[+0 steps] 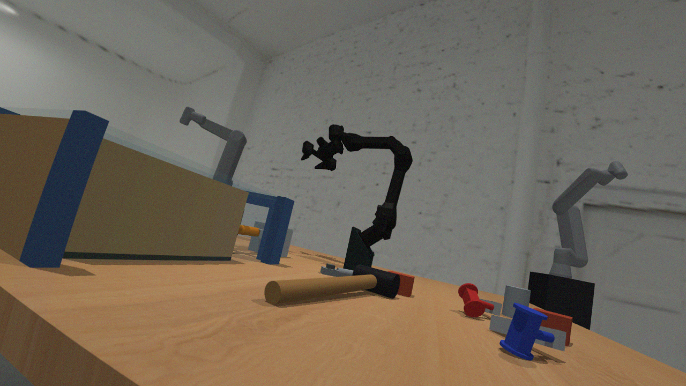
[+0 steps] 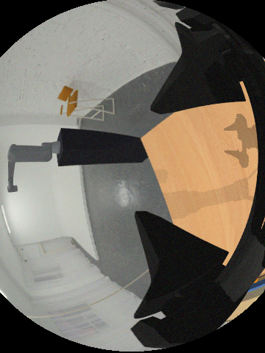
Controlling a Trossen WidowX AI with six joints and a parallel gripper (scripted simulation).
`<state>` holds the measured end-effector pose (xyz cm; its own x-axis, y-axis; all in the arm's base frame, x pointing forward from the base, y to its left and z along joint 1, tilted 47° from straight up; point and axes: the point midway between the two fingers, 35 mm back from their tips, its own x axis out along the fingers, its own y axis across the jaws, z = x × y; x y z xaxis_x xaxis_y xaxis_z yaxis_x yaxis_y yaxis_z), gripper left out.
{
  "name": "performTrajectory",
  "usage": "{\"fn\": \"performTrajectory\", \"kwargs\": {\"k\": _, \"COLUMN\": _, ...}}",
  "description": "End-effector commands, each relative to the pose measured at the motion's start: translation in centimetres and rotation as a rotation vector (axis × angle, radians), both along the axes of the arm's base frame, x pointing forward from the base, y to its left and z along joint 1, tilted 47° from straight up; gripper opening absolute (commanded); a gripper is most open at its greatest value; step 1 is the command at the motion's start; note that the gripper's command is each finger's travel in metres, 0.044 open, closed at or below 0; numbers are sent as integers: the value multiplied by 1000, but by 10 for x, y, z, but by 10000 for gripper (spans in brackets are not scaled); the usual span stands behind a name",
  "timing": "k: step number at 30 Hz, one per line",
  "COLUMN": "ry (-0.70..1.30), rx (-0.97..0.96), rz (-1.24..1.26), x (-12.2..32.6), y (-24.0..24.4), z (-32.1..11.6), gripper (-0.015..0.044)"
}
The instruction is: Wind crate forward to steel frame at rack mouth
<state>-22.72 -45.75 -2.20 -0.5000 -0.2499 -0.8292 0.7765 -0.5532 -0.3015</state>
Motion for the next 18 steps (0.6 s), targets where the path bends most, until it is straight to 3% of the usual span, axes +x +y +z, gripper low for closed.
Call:
{"fn": "performTrajectory", "kwargs": {"k": 1, "ry": -1, "rx": 3, "rz": 12, "x": 3, "y": -1, "z": 1, "gripper": 426}}
{"fn": "performTrajectory", "kwargs": {"k": 10, "ry": 0, "rx": 121, "rz": 624, "x": 150, "y": -41, "z": 27, "gripper": 440}}
{"fn": "performTrajectory", "kwargs": {"k": 18, "ry": 67, "rx": 165, "rz": 1165, "x": 291, "y": -37, "z": 59, "gripper": 440}}
